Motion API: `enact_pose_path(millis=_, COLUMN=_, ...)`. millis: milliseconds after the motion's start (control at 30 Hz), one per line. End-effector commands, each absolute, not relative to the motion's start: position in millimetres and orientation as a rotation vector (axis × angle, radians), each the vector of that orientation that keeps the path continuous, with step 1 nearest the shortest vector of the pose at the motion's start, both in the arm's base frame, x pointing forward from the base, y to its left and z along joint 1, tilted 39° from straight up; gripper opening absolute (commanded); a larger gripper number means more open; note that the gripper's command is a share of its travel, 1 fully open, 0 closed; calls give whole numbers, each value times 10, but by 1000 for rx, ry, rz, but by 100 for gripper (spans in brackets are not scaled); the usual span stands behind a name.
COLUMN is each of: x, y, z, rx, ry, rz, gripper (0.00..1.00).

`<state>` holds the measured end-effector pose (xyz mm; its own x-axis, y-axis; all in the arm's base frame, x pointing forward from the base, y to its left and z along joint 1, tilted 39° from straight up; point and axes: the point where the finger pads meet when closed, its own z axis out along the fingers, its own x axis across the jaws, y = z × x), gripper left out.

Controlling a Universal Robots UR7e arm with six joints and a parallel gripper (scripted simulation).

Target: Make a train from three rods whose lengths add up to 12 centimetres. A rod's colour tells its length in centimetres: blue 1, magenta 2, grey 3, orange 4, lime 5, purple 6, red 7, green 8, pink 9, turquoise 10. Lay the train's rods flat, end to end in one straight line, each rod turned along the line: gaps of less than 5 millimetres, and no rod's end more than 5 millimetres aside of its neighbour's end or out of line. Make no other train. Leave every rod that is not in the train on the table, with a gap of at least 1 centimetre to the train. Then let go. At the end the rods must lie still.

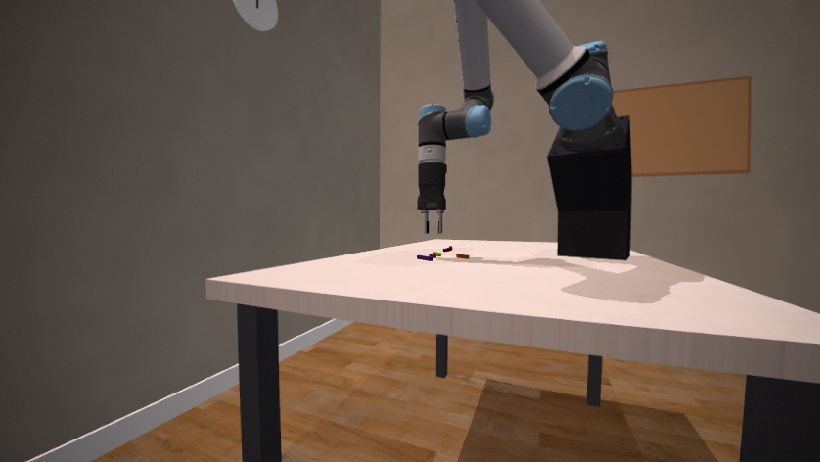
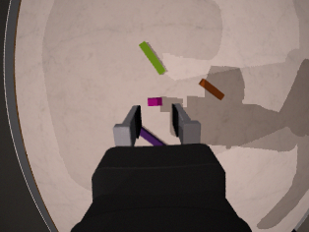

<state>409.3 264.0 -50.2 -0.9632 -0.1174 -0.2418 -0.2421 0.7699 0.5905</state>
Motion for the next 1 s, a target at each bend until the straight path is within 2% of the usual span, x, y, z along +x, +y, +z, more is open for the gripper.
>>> enact_pose_path(millis=0, x=4097, y=2638, z=-499, rx=-284, ry=2772, rz=964, gripper=70)
enact_pose_path(millis=967, x=4121, y=2737, z=-624, rx=-285, ry=2775, rz=960, gripper=70)
